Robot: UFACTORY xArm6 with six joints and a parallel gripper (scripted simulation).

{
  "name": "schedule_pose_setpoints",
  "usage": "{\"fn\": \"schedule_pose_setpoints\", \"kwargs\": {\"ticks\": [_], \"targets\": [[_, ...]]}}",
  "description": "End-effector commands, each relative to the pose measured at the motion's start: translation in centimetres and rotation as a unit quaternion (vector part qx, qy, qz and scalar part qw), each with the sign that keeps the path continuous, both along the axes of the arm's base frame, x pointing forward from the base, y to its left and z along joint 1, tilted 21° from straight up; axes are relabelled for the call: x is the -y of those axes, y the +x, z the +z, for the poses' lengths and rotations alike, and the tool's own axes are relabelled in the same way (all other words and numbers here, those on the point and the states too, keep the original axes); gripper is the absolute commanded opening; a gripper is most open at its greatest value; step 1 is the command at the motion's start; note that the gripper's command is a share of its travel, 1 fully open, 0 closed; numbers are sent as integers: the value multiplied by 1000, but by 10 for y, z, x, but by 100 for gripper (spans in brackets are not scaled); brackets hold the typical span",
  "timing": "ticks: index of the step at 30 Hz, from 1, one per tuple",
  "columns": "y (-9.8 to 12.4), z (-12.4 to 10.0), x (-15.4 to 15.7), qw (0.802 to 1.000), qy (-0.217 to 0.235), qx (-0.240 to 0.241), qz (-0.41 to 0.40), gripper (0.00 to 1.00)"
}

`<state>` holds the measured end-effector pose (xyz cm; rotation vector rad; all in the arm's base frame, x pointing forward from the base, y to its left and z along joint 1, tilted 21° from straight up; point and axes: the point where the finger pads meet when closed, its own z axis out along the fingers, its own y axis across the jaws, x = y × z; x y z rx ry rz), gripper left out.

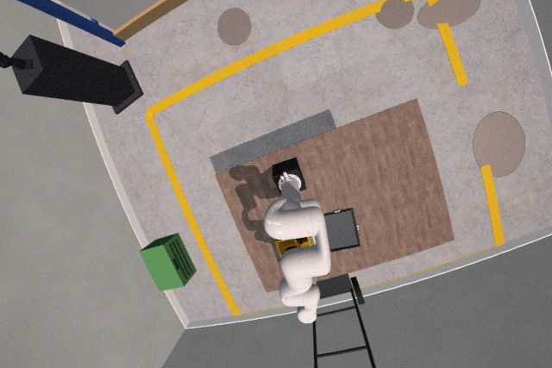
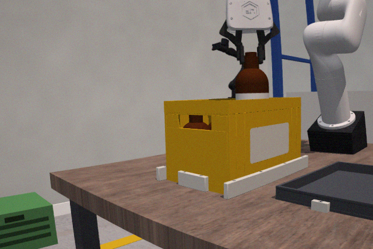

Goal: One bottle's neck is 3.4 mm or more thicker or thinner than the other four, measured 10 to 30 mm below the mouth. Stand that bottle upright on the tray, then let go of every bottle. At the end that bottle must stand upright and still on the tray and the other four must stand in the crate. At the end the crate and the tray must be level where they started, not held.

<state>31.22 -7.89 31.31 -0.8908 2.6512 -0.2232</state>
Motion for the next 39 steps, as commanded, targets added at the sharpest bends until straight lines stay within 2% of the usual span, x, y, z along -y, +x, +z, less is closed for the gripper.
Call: {"fn": "schedule_pose_setpoints", "kwargs": {"ticks": [1,39], "targets": [[-1,4,0,1000,-1,2,0,0],[-2,9,0,1000,-1,2,0,0]]}}
